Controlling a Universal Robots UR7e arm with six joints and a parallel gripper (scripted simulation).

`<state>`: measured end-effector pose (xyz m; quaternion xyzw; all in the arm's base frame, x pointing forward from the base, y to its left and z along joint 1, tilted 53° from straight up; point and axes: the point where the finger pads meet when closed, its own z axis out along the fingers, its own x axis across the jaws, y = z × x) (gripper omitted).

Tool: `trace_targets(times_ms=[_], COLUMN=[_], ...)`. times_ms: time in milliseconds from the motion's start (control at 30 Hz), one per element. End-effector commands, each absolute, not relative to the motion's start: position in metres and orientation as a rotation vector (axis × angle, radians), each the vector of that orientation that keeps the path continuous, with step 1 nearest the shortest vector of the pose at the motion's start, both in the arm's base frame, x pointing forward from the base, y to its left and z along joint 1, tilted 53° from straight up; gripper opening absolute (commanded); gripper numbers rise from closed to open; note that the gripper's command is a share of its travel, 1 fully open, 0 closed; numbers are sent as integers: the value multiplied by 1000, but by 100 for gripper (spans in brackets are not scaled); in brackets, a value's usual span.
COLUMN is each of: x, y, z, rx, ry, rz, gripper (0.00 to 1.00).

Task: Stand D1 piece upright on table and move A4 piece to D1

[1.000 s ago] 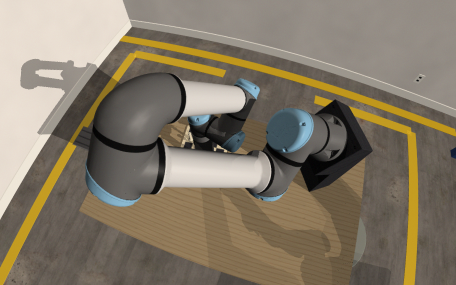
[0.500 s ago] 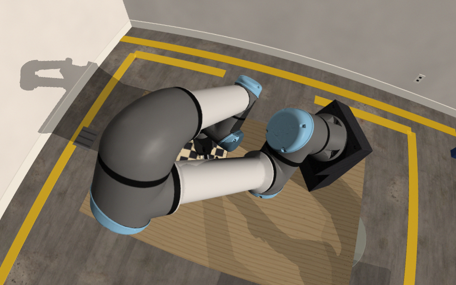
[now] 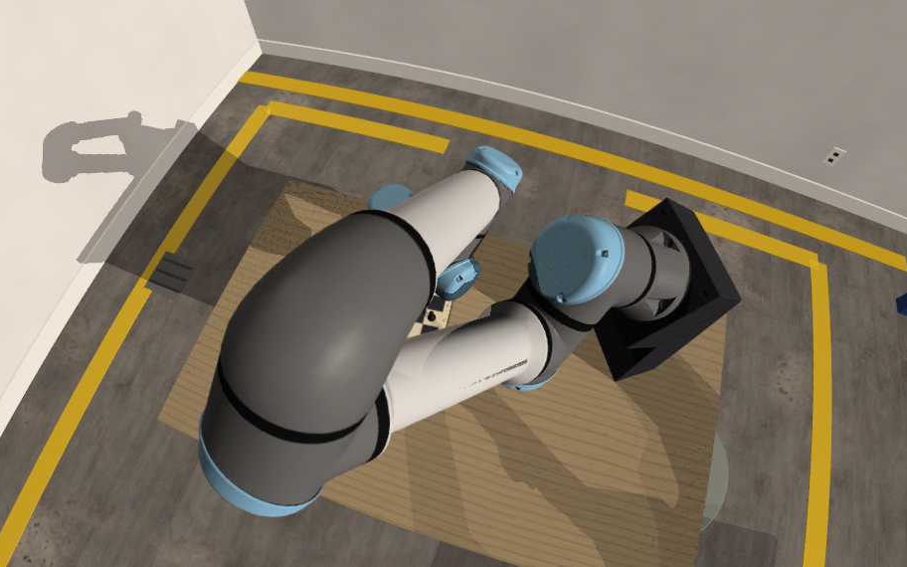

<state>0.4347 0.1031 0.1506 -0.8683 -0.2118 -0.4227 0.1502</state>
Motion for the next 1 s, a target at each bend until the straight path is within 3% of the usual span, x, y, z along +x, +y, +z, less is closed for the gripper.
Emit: trace_targets(times_ms=[0, 733, 967], x=[432, 431, 449], y=[101, 100, 91], z=[153, 155, 169], rx=[-2493, -2493, -2493], ry=[-610, -611, -667], rz=[-1212, -1212, -1225], gripper=[0, 0, 0])
